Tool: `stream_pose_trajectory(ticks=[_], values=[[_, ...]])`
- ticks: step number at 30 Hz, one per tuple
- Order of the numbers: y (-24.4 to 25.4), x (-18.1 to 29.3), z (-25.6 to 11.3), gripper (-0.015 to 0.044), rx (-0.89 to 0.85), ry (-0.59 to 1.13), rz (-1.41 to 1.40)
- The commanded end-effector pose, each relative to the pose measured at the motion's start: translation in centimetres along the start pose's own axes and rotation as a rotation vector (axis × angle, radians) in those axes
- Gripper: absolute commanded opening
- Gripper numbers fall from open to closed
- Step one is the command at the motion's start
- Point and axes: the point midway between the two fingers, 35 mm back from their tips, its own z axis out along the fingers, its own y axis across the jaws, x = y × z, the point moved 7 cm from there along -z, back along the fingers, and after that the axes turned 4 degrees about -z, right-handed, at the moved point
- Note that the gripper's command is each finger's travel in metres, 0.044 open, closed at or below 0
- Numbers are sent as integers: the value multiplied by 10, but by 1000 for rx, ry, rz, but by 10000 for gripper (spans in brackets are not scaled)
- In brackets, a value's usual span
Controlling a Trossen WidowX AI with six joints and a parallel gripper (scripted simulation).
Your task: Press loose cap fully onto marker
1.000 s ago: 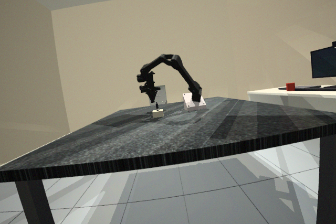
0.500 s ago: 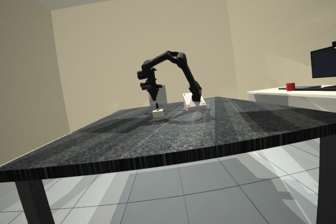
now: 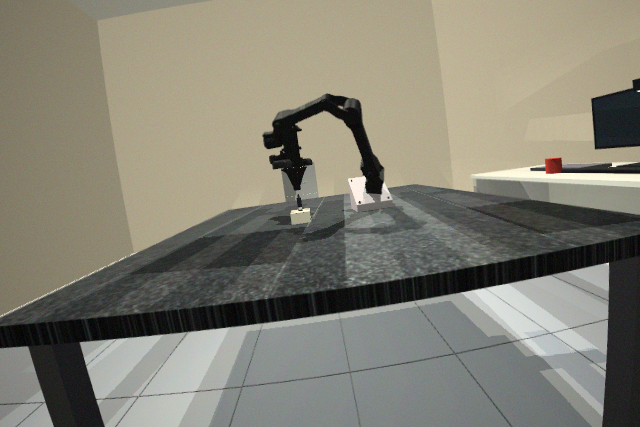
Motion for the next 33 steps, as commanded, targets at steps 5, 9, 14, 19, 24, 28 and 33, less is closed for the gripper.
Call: stream_pose_trajectory(ticks=[5,9,14,19,24,28,33], values=[[1,2,6,0,-5,0,2],[1,1,11,0,-5,-1,2],[1,1,19,0,-5,-1,2],[2,0,28,0,-5,-1,2],[2,1,36,0,-5,-1,2],[2,1,43,0,-5,-1,2],[2,1,51,0,-6,0,2]])
